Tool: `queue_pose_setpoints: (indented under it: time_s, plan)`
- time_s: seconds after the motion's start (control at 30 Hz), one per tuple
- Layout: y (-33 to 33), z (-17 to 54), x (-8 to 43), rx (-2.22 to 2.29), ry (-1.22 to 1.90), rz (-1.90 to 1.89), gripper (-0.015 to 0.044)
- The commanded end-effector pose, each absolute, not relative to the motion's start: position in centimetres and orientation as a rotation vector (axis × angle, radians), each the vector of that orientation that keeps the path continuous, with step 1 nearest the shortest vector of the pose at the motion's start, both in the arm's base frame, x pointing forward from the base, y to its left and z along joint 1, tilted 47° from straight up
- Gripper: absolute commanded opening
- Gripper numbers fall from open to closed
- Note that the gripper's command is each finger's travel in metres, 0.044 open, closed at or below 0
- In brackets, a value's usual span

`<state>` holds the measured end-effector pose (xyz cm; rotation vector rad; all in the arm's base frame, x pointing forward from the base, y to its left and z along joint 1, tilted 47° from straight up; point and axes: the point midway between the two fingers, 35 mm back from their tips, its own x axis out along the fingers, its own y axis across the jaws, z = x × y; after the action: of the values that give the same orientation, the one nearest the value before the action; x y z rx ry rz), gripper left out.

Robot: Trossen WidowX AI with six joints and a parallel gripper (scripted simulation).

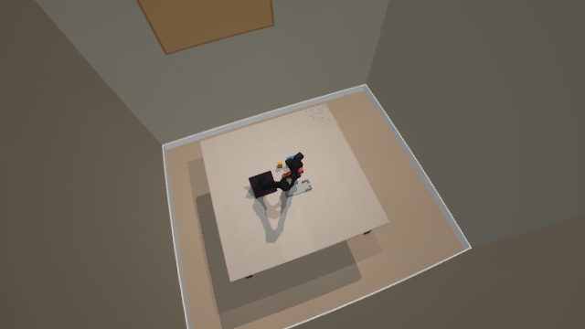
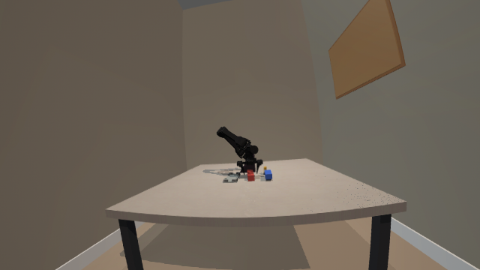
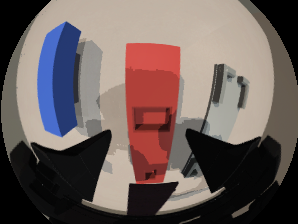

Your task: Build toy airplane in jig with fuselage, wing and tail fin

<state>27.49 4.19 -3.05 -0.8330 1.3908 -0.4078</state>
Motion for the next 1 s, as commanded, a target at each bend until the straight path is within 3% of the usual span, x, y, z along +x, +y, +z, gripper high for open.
queue_pose_setpoints:
  time_s: [0.0, 0.33, 0.63, 0.87, 0.97]
  plan:
    - [3.62, -3.51, 27.44, -0.843, 1.393, -0.408, 0.0440]
    - [2.63, -4.37, 27.57, -0.844, 1.393, -0.410, 0.0440]
    - [2.63, -4.37, 27.57, -0.844, 1.393, -0.410, 0.0204]
    - [2.63, -4.37, 27.57, -0.844, 1.393, -0.410, 0.0157]
    - [2.78, -4.26, 27.58, -0.843, 1.393, -0.409, 0.0078]
